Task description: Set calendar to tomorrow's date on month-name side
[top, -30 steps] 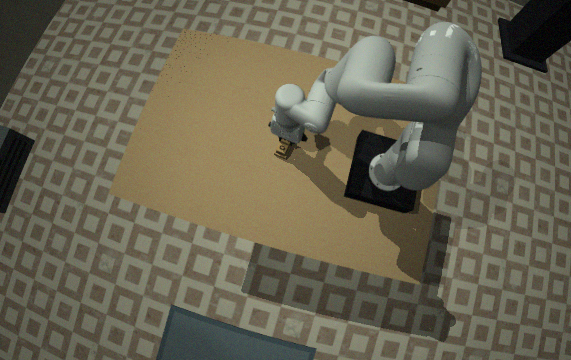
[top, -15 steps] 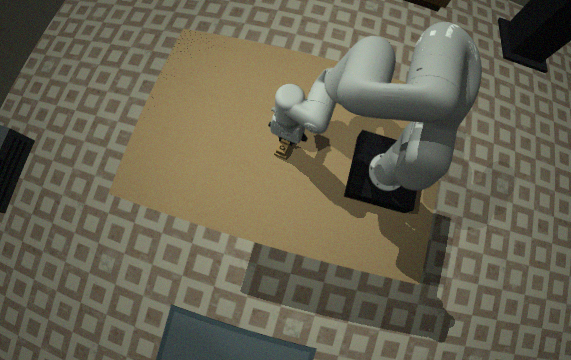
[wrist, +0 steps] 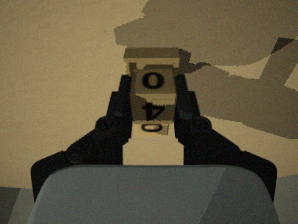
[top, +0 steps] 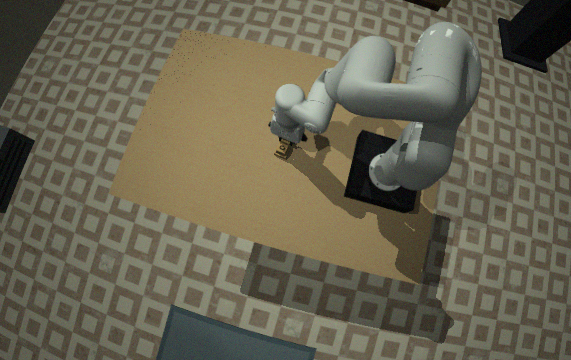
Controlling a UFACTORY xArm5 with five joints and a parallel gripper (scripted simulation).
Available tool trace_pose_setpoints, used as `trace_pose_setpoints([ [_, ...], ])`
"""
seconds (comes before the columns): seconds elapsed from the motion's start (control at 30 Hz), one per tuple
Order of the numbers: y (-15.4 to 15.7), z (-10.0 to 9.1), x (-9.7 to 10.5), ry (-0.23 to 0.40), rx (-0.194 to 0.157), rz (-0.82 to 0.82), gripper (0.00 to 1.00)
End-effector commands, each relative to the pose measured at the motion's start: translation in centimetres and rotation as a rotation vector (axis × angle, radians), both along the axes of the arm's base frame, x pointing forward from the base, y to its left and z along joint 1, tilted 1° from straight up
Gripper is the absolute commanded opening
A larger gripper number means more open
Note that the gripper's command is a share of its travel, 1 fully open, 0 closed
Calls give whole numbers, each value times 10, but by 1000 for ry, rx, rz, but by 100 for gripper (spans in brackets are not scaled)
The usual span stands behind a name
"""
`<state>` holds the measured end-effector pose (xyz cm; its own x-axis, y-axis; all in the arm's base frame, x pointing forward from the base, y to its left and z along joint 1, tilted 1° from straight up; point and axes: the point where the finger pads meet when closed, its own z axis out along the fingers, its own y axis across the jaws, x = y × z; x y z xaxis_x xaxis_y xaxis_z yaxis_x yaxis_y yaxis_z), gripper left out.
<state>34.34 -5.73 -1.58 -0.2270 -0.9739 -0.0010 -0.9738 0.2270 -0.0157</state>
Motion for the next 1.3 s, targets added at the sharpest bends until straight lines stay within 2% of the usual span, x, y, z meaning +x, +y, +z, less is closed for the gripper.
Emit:
trace_pose_setpoints([
  [0.0,0,1,1,-3,0,0,29],
  [1.27,-1,-10,1,-3,0,-1,29],
])
